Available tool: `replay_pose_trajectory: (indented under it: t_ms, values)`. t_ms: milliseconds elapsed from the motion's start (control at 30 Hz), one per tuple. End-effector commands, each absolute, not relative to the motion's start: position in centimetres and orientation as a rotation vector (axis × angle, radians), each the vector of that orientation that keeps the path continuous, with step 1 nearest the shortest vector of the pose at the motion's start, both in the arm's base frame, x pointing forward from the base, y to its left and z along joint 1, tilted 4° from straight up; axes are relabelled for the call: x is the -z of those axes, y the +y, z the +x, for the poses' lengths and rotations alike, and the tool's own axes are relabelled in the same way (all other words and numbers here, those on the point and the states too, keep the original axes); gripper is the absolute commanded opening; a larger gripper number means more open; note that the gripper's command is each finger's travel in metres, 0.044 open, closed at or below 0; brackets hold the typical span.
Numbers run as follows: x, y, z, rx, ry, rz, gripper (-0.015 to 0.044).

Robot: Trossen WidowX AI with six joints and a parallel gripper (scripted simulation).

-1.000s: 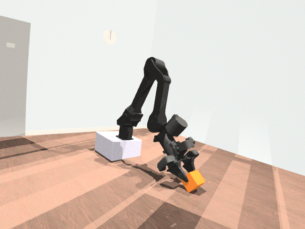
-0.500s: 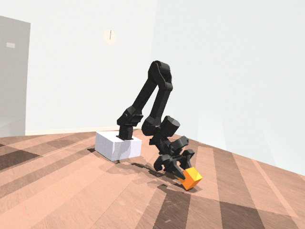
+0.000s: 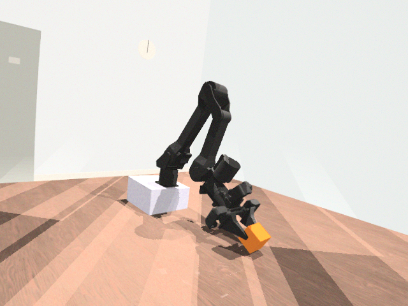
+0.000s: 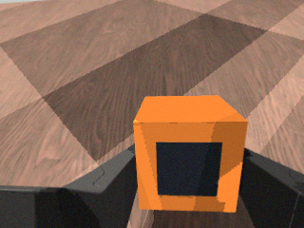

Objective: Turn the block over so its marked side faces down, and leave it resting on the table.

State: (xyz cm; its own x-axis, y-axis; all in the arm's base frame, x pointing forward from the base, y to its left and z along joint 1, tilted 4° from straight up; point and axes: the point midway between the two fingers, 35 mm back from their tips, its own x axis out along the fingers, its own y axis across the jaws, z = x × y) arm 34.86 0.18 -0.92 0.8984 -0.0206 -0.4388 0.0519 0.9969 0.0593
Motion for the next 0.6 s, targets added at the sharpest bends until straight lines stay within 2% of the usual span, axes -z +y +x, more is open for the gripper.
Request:
replay_pose_trajectory:
  t_ms: [0,400,567]
  values:
    - [0.78,0.10,34.92,0.044,0.446,0.072,0.0131]
    - [0.78,0.10,34.92,0.044,0.446,0.072,0.0440]
    - [0.78,0.10,34.92,0.044,0.446,0.072,0.0440]
